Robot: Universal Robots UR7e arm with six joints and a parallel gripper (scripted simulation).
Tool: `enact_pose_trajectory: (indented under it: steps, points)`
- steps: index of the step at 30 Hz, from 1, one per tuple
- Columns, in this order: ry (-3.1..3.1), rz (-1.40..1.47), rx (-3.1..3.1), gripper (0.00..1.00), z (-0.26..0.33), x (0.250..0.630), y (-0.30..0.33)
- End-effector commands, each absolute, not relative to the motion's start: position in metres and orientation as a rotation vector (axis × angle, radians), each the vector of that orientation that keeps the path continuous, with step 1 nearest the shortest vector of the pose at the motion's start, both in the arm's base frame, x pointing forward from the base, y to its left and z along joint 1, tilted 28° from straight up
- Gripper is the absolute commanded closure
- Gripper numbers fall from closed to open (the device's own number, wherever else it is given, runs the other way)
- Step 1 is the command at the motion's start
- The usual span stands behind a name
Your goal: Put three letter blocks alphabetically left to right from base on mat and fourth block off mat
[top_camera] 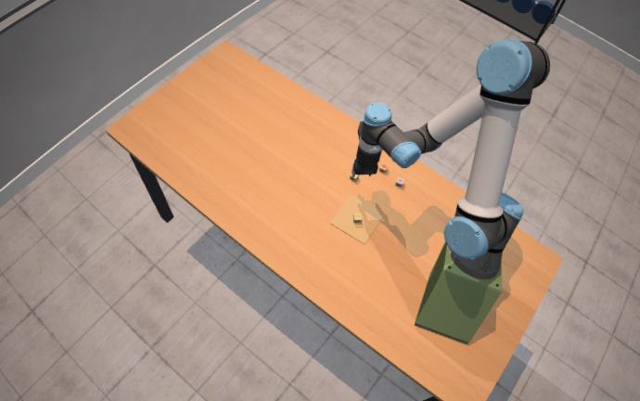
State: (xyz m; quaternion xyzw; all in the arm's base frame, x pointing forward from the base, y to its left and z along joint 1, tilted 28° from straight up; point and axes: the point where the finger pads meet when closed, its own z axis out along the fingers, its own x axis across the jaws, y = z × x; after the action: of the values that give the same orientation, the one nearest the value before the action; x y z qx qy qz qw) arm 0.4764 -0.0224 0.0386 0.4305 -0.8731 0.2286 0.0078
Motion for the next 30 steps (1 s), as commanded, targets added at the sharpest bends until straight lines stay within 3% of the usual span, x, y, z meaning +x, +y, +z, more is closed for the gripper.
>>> enact_pose_trajectory:
  steps: [1, 30]
  points:
    - [-2.845, 0.723, 1.163, 0.00, 0.033, 0.471, -0.018]
    - [-3.199, 0.722, 0.290, 0.00, 0.012, 0.445, 0.006]
